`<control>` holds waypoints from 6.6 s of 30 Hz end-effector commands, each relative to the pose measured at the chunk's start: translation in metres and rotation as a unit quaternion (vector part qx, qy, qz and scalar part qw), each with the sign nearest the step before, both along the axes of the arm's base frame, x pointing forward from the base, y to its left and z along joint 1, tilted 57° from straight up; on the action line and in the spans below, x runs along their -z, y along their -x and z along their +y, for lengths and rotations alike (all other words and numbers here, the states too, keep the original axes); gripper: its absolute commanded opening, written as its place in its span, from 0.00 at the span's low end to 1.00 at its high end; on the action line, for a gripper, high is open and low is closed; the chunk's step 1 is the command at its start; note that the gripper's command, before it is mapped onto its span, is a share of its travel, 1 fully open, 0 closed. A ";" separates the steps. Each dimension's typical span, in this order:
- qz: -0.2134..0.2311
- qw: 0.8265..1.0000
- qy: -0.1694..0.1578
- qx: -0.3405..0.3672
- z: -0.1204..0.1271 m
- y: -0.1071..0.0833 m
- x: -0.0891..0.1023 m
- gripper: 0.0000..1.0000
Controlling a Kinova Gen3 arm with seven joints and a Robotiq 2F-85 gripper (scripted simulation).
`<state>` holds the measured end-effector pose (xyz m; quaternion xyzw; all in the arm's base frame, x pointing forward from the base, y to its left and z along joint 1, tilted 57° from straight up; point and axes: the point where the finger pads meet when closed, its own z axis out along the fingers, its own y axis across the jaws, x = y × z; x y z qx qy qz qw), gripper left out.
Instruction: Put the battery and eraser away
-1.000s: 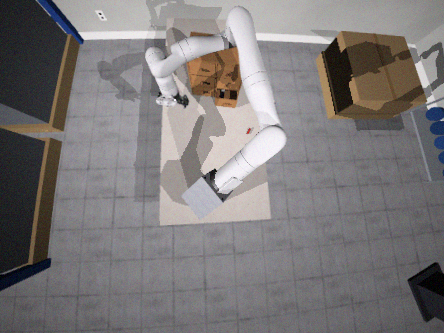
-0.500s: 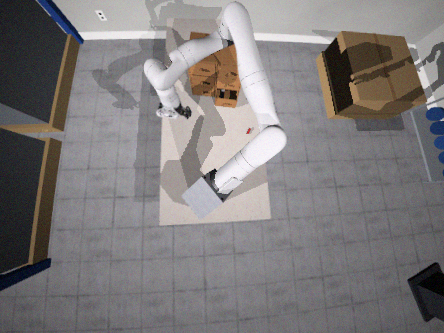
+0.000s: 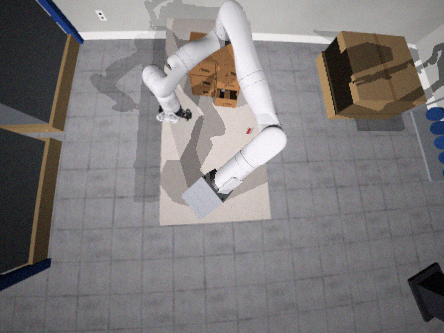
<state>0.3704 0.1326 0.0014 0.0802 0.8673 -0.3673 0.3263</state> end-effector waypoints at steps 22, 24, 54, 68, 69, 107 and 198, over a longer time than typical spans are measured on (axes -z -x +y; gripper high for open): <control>-0.164 0.972 0.090 -0.141 -0.023 -0.040 0.005 1.00; -0.189 0.963 0.103 -0.161 -0.027 -0.046 0.005 1.00; -0.394 0.833 0.208 -0.329 -0.058 -0.103 0.009 1.00; -0.395 0.832 0.208 -0.330 -0.059 -0.104 0.009 0.00; -0.395 0.832 0.208 -0.330 -0.059 -0.104 0.009 0.00; -0.395 0.832 0.208 -0.330 -0.060 -0.104 0.008 0.00; -0.395 0.832 0.208 -0.330 -0.182 -0.105 -0.066 0.00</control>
